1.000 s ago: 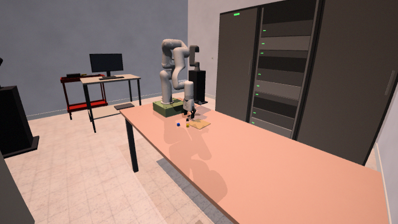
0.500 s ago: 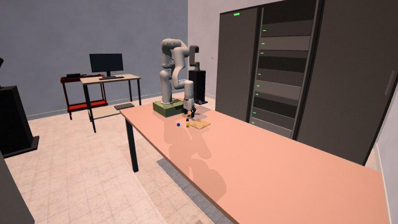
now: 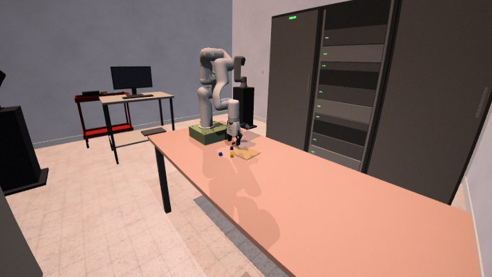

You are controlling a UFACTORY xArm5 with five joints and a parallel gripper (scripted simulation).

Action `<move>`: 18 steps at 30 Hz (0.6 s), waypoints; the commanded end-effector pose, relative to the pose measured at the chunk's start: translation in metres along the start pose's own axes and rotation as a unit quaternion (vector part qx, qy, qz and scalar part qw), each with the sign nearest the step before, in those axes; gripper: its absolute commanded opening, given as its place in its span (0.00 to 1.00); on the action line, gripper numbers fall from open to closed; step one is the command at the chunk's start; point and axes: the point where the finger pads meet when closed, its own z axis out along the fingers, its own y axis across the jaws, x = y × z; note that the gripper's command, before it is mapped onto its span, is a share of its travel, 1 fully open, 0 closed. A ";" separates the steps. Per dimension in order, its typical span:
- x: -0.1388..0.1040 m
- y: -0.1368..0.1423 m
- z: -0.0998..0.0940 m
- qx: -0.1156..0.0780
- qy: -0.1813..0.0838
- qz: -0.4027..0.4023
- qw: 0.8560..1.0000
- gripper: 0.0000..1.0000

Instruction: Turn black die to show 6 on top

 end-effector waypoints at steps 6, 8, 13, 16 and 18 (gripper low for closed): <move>0.000 0.001 -0.001 -0.001 0.000 0.000 1.000 1.00; 0.000 0.001 -0.001 -0.001 0.000 0.000 1.000 1.00; 0.000 0.001 -0.001 -0.001 0.000 0.000 1.000 1.00; 0.000 0.001 -0.007 -0.001 0.000 0.000 1.000 1.00; 0.000 0.001 -0.016 -0.001 0.000 0.000 1.000 1.00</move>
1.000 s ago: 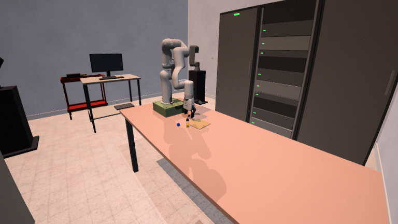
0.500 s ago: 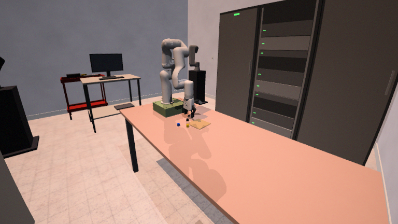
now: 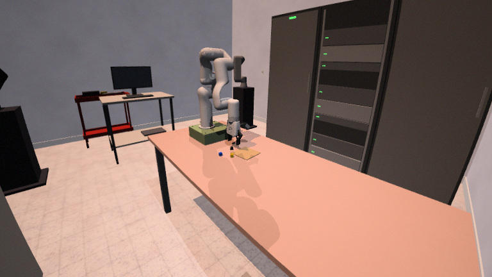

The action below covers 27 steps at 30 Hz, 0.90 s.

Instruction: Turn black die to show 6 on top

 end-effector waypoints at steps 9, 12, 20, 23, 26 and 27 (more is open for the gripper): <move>0.001 0.001 -0.069 -0.002 0.000 0.000 1.000 1.00; 0.001 0.001 -0.091 -0.002 0.000 0.000 1.000 1.00; 0.002 0.001 -0.108 -0.002 0.000 0.000 1.000 1.00; 0.002 0.001 -0.108 -0.002 0.000 0.000 1.000 1.00; 0.002 0.001 -0.108 -0.002 0.000 0.000 1.000 1.00; 0.002 0.001 -0.108 -0.002 0.000 0.000 1.000 1.00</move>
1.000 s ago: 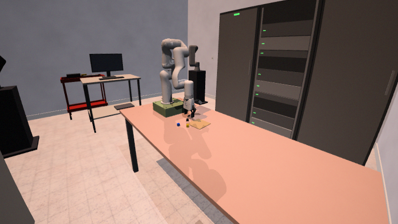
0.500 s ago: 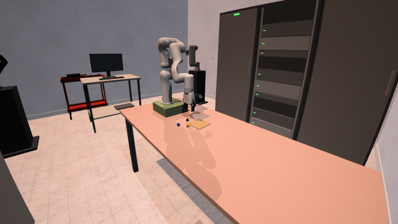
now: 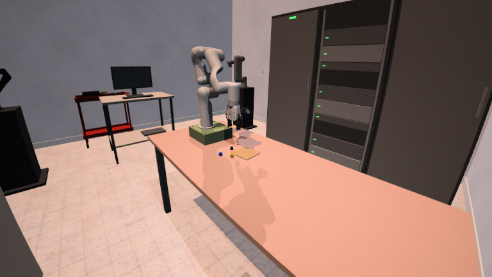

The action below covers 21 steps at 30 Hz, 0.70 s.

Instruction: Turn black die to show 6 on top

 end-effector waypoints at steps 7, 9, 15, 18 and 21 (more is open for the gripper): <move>-0.007 0.002 0.000 -0.002 0.000 0.103 0.995 1.00; -0.008 0.002 0.001 -0.002 0.000 0.127 0.992 1.00; -0.013 0.003 0.002 -0.002 0.001 0.198 0.980 1.00; -0.016 0.003 0.004 -0.002 0.001 0.239 0.971 1.00; -0.018 0.003 0.005 -0.002 0.001 0.276 0.961 1.00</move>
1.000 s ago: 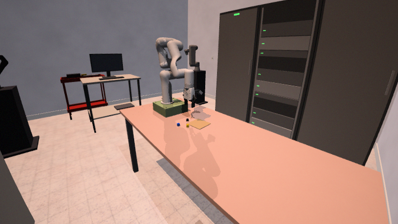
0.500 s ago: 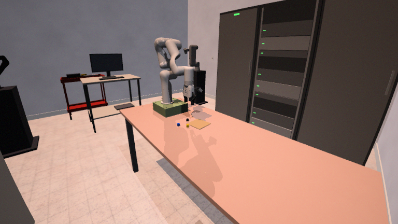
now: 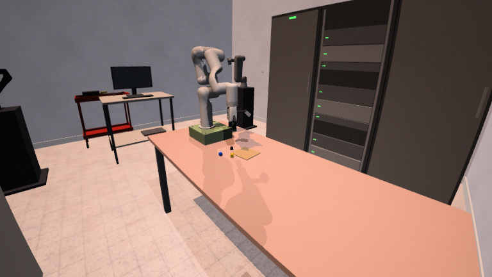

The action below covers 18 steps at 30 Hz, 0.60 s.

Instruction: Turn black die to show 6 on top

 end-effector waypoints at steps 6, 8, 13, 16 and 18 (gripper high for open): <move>-0.007 0.006 0.003 -0.002 0.001 0.139 0.990 1.00; -0.007 0.006 0.003 -0.002 0.001 0.140 0.990 1.00; -0.007 0.006 0.003 -0.002 0.001 0.140 0.990 1.00; -0.007 0.006 0.003 -0.002 0.001 0.140 0.990 1.00; -0.007 0.006 0.003 -0.002 0.001 0.140 0.990 1.00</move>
